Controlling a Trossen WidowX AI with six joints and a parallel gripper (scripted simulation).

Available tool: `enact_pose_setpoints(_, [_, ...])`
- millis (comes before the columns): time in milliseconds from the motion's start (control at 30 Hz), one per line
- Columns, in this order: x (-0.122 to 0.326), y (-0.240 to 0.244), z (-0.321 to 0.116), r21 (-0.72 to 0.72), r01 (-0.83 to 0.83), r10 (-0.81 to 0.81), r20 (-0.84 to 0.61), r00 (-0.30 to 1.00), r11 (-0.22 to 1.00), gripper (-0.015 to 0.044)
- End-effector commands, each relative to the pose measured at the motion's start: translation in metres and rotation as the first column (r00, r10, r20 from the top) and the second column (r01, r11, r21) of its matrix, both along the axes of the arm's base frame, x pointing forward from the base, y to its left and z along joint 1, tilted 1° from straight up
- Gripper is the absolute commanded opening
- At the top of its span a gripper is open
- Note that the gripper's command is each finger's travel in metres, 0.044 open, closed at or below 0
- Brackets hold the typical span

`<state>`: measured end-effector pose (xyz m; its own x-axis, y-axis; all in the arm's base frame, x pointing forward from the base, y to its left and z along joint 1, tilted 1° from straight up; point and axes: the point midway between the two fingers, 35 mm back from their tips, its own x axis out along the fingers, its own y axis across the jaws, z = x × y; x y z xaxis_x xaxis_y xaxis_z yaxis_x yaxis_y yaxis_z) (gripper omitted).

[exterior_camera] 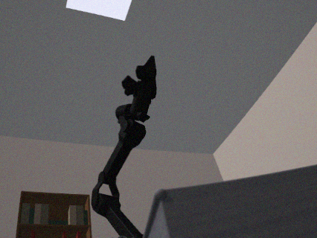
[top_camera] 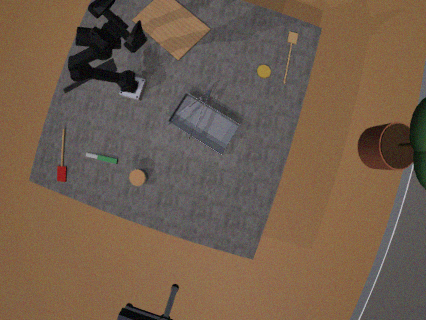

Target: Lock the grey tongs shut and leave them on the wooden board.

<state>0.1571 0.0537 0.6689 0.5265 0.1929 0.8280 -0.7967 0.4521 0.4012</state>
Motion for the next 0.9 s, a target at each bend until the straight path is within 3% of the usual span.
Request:
enact_pose_setpoints(0, [0.03, 0.005, -0.014, -0.07, 0.072, -0.077, -0.071, 0.995, 0.995, 0.044])
enact_pose_setpoints(200, [0.109, 0.014, -0.064, -0.333, 0.23, -0.317, -0.236, 0.919, 0.914, 0.044])
enact_pose_setpoints(433, [0.194, 0.009, -0.152, -0.673, 0.225, -0.566, -0.342, 0.75, 0.704, 0.044])
enact_pose_setpoints(667, [0.251, -0.009, -0.255, -0.927, -0.009, -0.751, -0.31, 0.583, 0.376, 0.044])
enact_pose_setpoints(867, [0.27, -0.032, -0.35, -0.942, -0.329, -0.814, -0.244, 0.527, 0.07, 0.044])
